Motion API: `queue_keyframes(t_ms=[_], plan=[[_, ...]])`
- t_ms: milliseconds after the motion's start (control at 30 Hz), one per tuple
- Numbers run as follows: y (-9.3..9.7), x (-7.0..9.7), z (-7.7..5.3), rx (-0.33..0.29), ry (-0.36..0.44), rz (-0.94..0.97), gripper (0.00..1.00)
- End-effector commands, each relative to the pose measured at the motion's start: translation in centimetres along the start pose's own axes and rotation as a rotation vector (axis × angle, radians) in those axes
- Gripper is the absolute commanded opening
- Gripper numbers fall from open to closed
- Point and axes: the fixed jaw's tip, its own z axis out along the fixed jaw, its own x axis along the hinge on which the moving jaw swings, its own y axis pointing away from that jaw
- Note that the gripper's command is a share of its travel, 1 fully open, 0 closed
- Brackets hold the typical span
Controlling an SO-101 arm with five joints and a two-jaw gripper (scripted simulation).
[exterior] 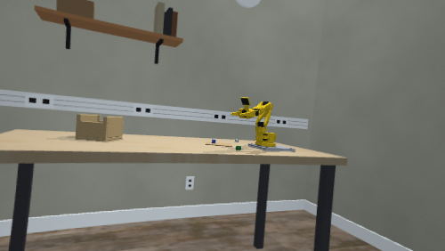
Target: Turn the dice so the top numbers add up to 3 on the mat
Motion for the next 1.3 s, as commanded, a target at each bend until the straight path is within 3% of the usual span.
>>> queue_keyframes(t_ms=[0, 67, 133, 500, 633, 700, 1033, 1267], plan=[[0.3, -0.1, 1.1, -0.01, 0.107, 0.005, 0.28], [0.3, -0.1, 1.4, -0.011, 0.16, 0.007, 0.28], [0.3, -0.1, 1.4, -0.011, 0.16, 0.007, 0.28], [0.7, 0.5, 2.0, -0.018, 0.48, 0.016, 0.28], [0.9, 0.6, 1.6, -0.019, 0.594, 0.017, 0.28], [0.9, 0.6, 1.6, -0.019, 0.594, 0.017, 0.28], [1.1, 0.9, -0.1, -0.019, 0.826, 0.019, 0.28], [1.1, 0.9, -0.9, -0.018, 0.902, 0.019, 0.28]])
